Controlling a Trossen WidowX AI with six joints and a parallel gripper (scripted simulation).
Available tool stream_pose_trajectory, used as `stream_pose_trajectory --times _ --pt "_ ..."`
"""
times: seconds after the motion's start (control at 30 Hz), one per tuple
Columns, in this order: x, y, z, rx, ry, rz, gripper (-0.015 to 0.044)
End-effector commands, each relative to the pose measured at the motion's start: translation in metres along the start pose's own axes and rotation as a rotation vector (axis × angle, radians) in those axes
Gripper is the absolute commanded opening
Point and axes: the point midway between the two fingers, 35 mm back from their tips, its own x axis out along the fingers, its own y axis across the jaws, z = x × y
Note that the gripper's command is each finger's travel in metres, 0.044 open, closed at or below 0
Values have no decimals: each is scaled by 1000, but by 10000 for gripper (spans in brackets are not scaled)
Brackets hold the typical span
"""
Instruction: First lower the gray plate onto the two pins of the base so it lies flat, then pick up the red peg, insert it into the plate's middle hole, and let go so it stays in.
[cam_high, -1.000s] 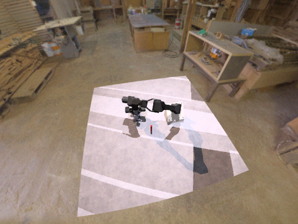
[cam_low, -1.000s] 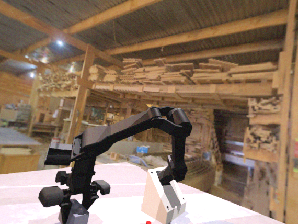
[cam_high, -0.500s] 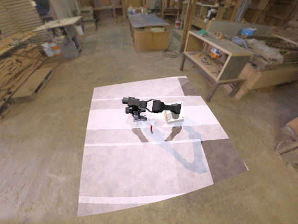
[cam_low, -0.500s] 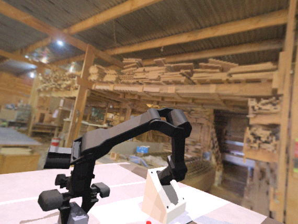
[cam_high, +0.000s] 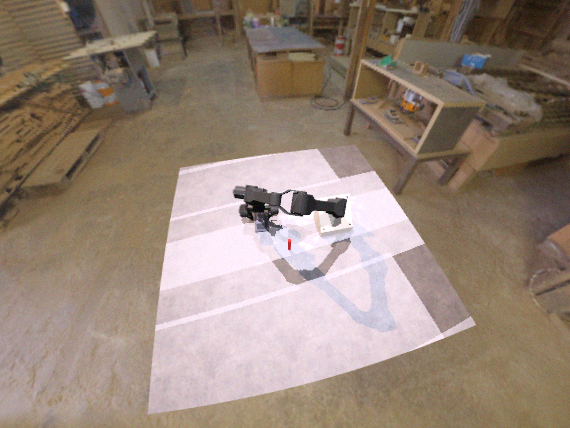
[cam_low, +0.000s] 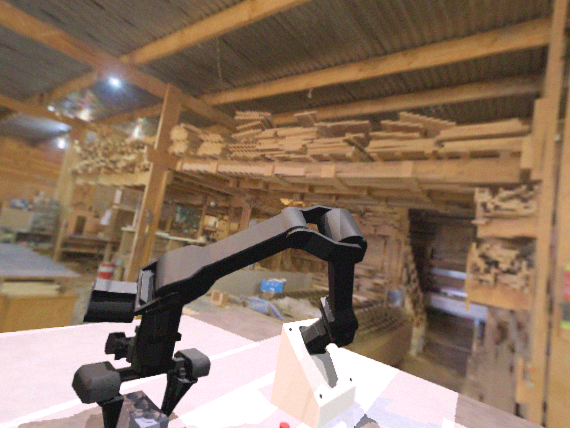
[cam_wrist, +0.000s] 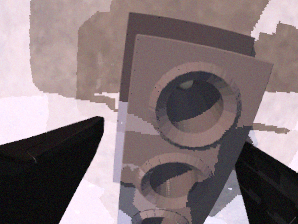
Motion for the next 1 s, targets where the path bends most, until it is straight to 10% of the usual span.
stream_pose_trajectory --times 0.0,0.4,0.97 --pt "0 0 0 -2 0 0 440" --pt "-116 1 2 7 0 -3 440" --pt "-130 -41 -88 -229 -4 -5 440"
